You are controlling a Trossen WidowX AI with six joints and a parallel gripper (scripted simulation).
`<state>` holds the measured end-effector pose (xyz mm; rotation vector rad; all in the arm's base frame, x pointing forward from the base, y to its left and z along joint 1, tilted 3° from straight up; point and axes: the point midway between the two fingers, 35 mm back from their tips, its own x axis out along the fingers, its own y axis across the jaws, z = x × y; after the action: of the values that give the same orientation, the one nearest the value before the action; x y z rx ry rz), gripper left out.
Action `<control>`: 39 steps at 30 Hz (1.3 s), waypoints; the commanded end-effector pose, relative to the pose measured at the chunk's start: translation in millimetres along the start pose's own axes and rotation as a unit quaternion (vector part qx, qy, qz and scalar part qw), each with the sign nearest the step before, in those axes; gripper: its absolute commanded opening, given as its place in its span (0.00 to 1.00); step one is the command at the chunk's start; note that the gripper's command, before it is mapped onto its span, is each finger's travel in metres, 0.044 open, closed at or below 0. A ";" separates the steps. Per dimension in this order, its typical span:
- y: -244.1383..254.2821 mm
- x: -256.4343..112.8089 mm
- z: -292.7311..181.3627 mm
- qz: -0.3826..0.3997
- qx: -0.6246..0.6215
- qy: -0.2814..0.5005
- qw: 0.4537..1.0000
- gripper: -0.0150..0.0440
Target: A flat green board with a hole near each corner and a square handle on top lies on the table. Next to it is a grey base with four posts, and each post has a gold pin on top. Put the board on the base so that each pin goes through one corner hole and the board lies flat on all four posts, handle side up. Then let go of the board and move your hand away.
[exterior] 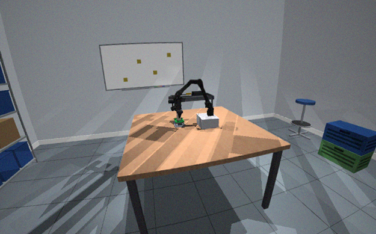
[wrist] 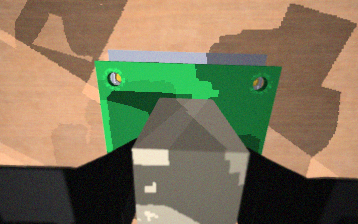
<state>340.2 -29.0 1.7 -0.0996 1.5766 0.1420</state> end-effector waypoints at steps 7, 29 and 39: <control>-0.1 3.2 0.9 0.000 0.000 0.001 1.000 0.25; 0.0 4.7 -0.2 0.000 0.000 -0.001 1.000 0.61; -0.1 -5.0 0.4 0.000 0.000 0.000 1.000 1.00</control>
<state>338.5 -28.7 -2.1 -0.0986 1.5827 0.1433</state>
